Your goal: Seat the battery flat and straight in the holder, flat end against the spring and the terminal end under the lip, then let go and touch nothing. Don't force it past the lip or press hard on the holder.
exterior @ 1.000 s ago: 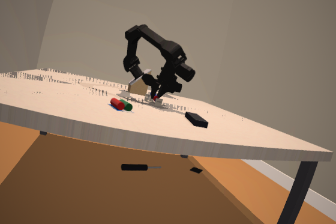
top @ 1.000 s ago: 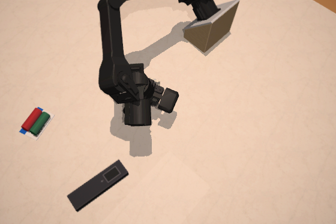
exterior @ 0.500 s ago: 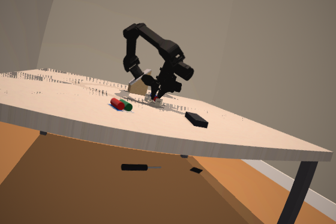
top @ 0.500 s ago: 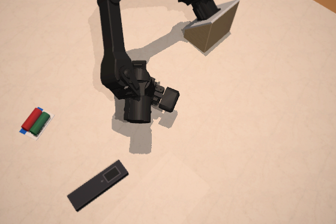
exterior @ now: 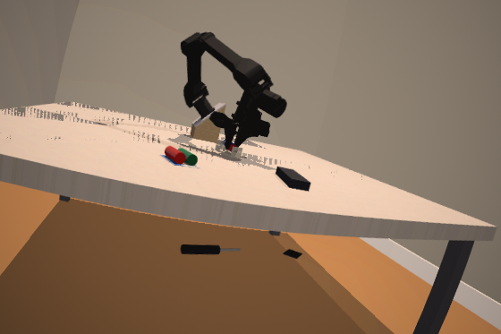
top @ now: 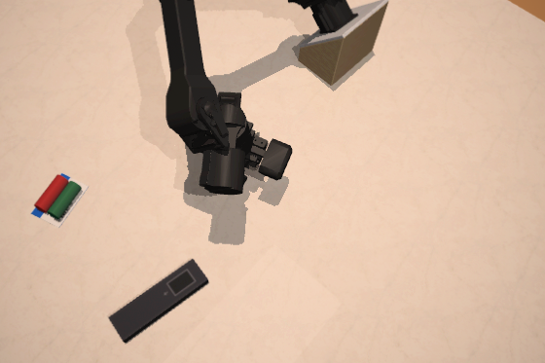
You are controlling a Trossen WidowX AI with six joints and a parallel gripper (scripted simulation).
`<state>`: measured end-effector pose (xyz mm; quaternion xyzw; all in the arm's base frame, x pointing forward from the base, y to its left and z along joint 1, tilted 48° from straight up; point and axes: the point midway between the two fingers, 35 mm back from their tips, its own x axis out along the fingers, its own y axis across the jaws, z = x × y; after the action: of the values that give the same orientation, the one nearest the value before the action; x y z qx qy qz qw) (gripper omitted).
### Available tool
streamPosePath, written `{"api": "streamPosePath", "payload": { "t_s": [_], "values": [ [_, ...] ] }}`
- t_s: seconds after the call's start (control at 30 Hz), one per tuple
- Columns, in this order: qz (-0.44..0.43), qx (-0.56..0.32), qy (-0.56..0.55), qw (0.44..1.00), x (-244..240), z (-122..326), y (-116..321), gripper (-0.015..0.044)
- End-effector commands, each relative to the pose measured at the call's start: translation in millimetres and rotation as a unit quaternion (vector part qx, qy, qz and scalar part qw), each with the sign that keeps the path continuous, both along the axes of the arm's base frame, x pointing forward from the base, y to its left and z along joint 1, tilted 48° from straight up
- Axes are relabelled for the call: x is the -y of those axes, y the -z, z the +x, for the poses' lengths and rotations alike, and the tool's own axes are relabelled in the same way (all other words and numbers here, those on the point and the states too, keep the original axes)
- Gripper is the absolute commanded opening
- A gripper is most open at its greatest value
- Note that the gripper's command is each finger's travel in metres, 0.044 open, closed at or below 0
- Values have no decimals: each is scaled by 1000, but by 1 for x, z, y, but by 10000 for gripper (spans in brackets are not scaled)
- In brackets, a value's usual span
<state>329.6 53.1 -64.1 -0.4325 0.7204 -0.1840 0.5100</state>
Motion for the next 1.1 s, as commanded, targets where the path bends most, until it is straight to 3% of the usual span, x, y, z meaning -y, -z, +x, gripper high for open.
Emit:
{"api": "streamPosePath", "payload": {
  "t_s": [0.0,1.07],
  "values": [
    [4,10,-8,1000,0,3,1,80],
    [36,38,-51,997,5,-1,2,80]
  ]
}}
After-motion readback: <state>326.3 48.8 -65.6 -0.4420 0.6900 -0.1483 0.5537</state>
